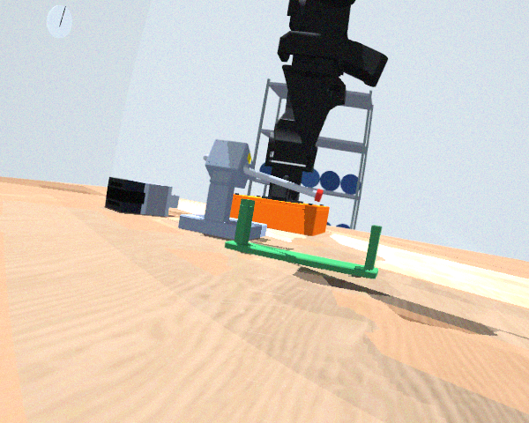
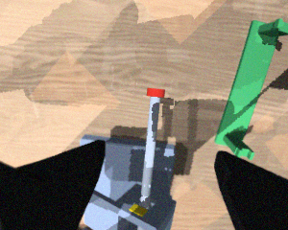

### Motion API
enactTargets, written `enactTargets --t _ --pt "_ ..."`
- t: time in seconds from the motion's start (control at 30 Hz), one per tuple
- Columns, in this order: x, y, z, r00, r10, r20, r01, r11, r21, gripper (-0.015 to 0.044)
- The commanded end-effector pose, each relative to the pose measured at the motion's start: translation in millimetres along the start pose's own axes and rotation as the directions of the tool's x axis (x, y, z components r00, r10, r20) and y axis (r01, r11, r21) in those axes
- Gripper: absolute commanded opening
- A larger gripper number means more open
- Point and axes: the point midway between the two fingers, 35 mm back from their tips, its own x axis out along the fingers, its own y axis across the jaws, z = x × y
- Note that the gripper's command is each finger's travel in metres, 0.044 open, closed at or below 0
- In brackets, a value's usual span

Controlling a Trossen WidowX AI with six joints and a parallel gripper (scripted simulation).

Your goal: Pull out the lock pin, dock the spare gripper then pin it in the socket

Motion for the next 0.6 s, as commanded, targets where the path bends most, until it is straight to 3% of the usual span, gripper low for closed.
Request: enactTargets --t 0.0,0.57 --pt "20.6 3.8 1.5 1.000 0.002 0.004 -0.002 1.000 0.003 0.0300" --pt "44.1 2.3 1.8 1.000 0.002 0.004 -0.002 1.000 0.003 0.0300"
